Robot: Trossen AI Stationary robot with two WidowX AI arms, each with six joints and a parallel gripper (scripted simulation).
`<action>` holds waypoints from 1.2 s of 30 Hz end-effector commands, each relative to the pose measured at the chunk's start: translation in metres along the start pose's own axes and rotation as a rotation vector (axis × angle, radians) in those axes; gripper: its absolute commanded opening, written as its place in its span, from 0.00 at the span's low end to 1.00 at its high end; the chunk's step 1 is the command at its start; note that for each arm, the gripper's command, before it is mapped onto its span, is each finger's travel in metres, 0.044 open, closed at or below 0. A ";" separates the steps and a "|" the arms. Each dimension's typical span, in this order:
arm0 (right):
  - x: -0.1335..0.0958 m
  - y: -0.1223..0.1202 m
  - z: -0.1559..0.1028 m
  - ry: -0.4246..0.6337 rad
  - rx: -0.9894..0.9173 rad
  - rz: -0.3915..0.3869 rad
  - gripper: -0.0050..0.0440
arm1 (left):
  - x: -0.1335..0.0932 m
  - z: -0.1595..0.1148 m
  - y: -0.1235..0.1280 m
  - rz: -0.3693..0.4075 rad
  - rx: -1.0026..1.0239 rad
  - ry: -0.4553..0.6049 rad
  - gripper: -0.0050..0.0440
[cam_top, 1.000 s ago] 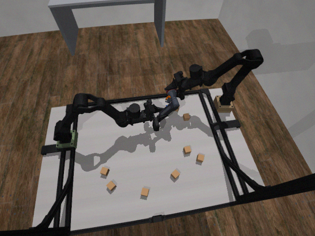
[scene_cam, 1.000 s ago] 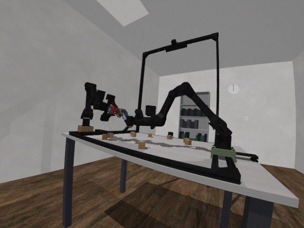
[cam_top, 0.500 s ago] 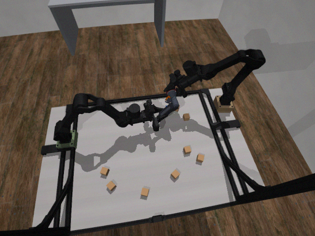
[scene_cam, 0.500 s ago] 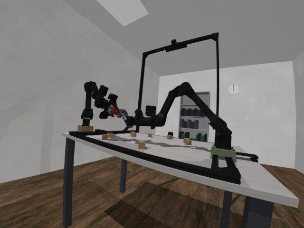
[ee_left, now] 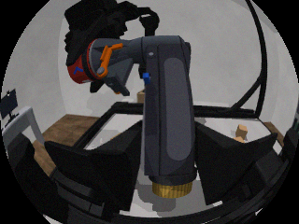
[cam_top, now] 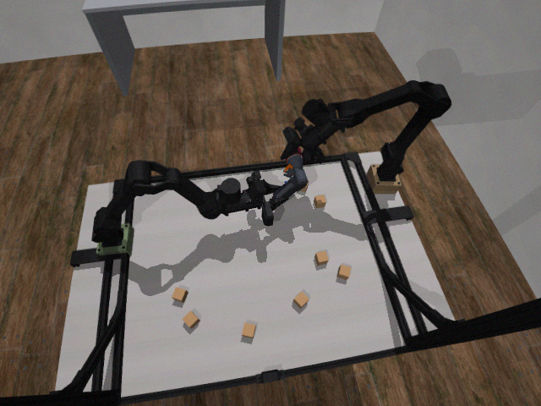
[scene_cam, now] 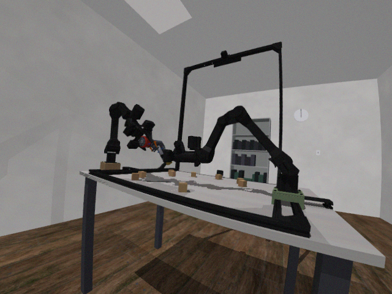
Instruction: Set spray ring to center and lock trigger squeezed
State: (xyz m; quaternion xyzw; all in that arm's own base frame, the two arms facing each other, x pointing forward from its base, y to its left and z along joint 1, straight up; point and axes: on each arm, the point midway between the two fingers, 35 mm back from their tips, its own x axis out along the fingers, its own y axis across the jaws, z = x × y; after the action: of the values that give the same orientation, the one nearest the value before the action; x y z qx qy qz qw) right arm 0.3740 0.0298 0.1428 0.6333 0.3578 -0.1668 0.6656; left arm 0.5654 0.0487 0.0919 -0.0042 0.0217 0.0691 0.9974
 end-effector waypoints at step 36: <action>-0.015 0.002 0.001 0.003 0.004 -0.070 0.92 | 0.002 0.016 0.000 0.001 0.005 -0.044 0.10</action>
State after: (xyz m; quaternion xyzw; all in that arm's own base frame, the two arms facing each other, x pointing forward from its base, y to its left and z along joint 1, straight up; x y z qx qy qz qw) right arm 0.3692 0.0275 0.1435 0.6209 0.3845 -0.1967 0.6542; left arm 0.5660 0.0494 0.0945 -0.0035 0.0171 0.0706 0.9974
